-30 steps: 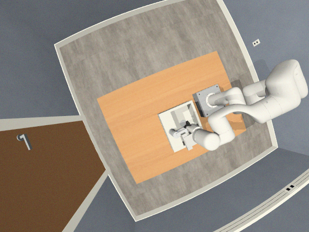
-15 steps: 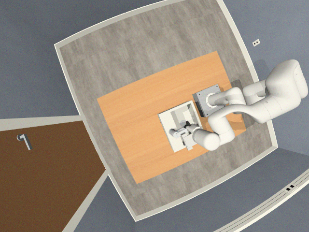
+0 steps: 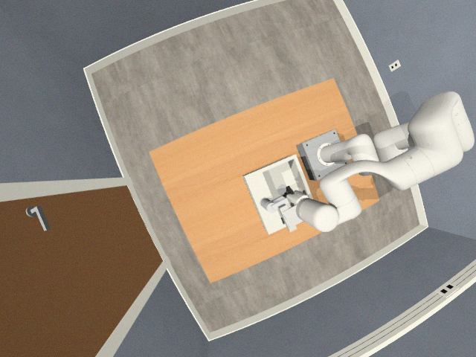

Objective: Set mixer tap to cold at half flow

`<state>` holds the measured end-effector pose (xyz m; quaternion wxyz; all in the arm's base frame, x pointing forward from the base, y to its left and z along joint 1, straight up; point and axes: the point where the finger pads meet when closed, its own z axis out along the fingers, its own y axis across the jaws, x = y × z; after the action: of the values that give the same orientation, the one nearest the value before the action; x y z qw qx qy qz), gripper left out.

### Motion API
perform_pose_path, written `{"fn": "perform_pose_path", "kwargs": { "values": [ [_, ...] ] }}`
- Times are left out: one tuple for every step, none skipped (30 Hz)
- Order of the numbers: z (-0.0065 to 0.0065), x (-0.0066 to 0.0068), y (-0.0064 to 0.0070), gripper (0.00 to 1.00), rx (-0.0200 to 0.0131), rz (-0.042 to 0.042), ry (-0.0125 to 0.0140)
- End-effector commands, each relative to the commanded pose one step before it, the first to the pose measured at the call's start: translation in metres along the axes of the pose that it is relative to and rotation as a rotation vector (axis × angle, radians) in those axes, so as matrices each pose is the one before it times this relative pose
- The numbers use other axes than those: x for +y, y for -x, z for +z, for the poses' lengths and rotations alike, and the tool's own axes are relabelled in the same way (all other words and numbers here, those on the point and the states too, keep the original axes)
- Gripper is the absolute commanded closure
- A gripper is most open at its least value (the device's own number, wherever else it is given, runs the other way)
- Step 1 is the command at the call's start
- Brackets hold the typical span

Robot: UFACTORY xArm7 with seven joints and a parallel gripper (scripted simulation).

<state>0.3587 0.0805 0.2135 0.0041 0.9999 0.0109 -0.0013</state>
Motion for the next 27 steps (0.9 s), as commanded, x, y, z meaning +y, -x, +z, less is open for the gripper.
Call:
{"fn": "perform_pose_path", "kwargs": {
  "values": [
    [-0.00158,-0.00021,-0.00117,0.36,0.00427,-0.00002,-0.00063],
    [0.00000,0.00000,0.00000,0.36,0.00000,0.00000,0.00000],
    [0.00000,0.00000,0.00000,0.36,0.00000,0.00000,0.00000],
    [0.00000,0.00000,0.00000,0.36,0.00000,0.00000,0.00000],
    [0.00000,0.00000,0.00000,0.36,0.00000,0.00000,0.00000],
    [0.00000,0.00000,0.00000,0.36,0.00000,0.00000,0.00000],
    [0.00000,0.00000,0.00000,0.36,0.00000,0.00000,0.00000],
    [0.00001,0.00000,0.00000,0.36,0.00000,0.00000,0.00000],
    [0.00003,0.00000,0.00000,0.36,0.00000,0.00000,0.00000],
    [0.00005,0.00000,0.00000,0.36,0.00000,0.00000,0.00000],
    [0.00008,0.00000,0.00000,0.36,0.00000,0.00000,0.00000],
    [0.00012,0.00000,0.00000,0.36,0.00000,0.00000,0.00000],
    [0.00000,0.00000,0.00000,0.36,0.00000,0.00000,0.00000],
    [0.00000,0.00000,0.00000,0.36,0.00000,0.00000,0.00000],
    [0.00016,0.00000,0.00000,0.36,0.00000,0.00000,0.00000],
    [0.00021,0.00000,0.00000,0.36,0.00000,0.00000,0.00000],
    [0.00026,0.00000,0.00000,0.36,0.00000,0.00000,0.00000],
    [0.00031,0.00000,0.00000,0.36,0.00000,0.00000,0.00000],
    [0.00037,0.00000,0.00000,0.36,0.00000,0.00000,0.00000],
    [0.00042,0.00000,0.00000,0.36,0.00000,0.00000,0.00000],
    [0.00048,0.00000,0.00000,0.36,0.00000,0.00000,0.00000],
    [0.00053,0.00000,0.00000,0.36,0.00000,0.00000,0.00000],
    [0.00059,0.00000,0.00000,0.36,0.00000,0.00000,0.00000],
    [0.00064,0.00000,0.00000,0.36,0.00000,0.00000,0.00000],
    [0.00069,0.00000,0.00000,0.36,0.00000,0.00000,0.00000],
    [0.00074,0.00000,0.00000,0.36,0.00000,0.00000,0.00000],
    [0.00079,0.00000,0.00000,0.36,0.00000,0.00000,0.00000]
  ]
}}
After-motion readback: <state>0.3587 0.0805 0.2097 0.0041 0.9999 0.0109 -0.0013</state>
